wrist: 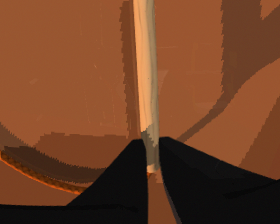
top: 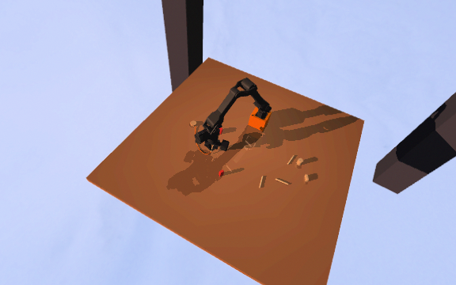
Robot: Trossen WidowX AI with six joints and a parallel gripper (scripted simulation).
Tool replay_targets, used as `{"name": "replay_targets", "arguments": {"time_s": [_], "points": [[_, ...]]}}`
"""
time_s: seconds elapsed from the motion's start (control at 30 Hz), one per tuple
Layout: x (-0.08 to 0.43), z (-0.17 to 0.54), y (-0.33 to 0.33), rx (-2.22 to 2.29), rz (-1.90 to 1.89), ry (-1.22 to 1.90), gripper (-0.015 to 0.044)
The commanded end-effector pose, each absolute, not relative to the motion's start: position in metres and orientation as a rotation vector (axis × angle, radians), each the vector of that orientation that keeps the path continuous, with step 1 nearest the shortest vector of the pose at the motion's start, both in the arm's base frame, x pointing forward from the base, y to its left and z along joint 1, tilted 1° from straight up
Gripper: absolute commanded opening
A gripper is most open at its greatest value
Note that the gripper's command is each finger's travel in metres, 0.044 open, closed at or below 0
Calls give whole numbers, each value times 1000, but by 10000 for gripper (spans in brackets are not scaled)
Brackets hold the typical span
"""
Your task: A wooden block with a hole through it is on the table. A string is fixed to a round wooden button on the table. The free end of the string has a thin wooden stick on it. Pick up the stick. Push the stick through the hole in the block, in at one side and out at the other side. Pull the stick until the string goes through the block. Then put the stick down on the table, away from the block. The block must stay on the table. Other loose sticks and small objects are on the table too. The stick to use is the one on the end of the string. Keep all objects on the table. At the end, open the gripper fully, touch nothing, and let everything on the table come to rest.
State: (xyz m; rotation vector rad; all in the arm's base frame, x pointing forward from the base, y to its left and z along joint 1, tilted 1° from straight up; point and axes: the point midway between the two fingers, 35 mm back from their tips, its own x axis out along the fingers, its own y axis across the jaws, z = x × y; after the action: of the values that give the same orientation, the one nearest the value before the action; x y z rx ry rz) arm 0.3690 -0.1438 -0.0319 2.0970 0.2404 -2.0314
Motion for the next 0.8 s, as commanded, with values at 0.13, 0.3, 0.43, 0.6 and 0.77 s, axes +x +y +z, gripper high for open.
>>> {"name": "replay_targets", "arguments": {"time_s": [0.13, 0.3, 0.43, 0.6, 0.77], "points": [[357, -33, -147, 2095, -2033, 250, 0], [351, -33, -149, 2095, -2033, 250, 0], [346, -33, -150, 2094, -2034, 250, 0], [339, -33, -152, 2094, -2034, 250, 0], [333, -33, -154, 2093, -2035, 250, 0]]}}
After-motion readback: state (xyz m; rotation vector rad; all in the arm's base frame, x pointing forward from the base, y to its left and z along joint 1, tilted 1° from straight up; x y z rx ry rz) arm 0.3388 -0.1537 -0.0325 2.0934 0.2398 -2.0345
